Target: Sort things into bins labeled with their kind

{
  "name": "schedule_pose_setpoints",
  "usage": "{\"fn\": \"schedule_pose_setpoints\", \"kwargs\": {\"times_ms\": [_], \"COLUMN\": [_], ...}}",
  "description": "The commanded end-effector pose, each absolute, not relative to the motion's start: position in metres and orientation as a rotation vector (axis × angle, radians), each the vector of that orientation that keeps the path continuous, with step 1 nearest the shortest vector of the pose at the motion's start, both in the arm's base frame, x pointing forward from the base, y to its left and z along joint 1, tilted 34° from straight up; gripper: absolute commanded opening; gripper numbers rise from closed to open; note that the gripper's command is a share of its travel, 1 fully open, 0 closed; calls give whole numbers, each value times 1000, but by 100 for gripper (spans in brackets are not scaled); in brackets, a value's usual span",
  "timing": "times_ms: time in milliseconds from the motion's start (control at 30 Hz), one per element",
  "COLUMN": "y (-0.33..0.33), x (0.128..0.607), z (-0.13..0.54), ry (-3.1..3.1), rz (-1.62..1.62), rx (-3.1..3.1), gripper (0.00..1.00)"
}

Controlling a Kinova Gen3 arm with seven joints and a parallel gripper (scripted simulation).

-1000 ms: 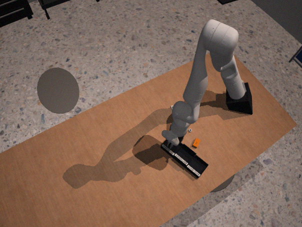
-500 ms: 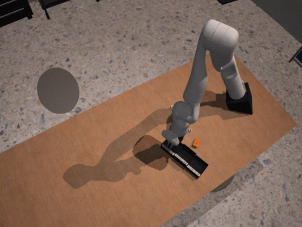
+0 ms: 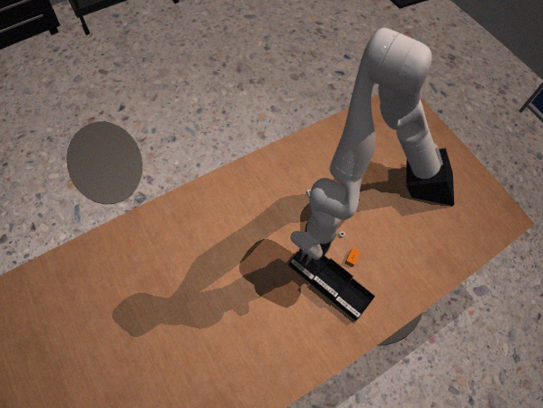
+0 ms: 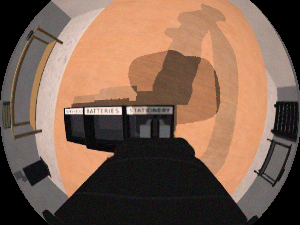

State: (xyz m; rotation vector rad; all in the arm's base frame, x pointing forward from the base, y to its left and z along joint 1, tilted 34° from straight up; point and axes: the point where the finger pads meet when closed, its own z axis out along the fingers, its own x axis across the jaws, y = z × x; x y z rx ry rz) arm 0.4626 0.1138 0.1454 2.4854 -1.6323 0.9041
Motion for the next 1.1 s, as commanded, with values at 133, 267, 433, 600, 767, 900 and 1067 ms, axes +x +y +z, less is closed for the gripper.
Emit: {"fn": "schedule_pose_setpoints", "kwargs": {"times_ms": [133,267,433,600,767,900,1067], "y": [119,121,126,130,131,132,143], "x": [459,456,451,445,442,442,438], "z": [155,160,171,181,185,185,178], "ry": [-1638,-1637,-1636,-1636,-1633,-1622,-1641], "rz": [907,908,909,909,907,907,900], "rx": [2487,2487,2488,2488,2488,2494,2490], "gripper": [31,31,31,31,31,31,31]}}
